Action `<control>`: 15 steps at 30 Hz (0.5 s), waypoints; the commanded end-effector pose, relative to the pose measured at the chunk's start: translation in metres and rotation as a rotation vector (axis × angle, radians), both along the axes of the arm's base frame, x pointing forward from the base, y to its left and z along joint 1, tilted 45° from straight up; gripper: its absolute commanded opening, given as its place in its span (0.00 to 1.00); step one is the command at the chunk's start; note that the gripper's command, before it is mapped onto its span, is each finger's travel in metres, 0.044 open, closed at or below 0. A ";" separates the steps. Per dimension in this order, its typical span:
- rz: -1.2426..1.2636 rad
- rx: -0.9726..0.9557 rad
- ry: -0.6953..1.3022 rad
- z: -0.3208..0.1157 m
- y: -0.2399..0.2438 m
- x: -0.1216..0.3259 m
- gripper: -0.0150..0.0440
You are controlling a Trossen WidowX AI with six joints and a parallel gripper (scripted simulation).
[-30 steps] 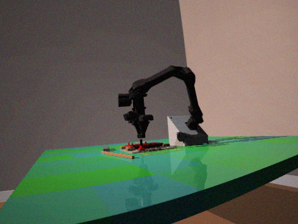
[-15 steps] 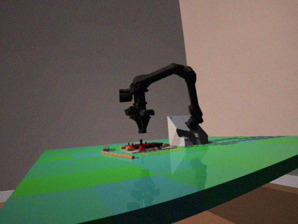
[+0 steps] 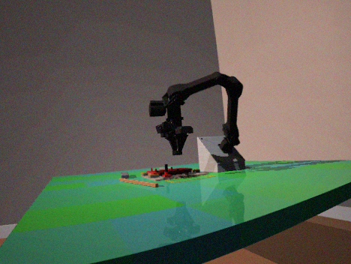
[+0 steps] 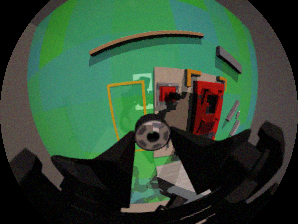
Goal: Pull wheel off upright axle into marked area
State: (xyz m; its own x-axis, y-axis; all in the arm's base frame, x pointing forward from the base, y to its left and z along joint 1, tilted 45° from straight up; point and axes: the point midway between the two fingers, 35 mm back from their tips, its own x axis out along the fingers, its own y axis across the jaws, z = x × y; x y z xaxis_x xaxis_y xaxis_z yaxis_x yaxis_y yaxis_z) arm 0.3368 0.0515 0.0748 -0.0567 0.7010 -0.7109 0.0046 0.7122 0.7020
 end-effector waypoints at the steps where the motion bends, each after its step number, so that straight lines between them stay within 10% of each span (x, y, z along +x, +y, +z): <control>1: -0.007 0.003 -0.001 0.011 0.007 -0.009 0.25; 15: -0.004 0.005 -0.006 0.031 0.027 -0.031 0.25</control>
State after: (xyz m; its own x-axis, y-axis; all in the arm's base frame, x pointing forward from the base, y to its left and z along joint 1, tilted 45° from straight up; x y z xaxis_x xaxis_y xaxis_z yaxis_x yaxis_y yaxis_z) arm 0.3096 0.0765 0.1045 -0.0536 0.7025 -0.7097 -0.0038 0.7106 0.7036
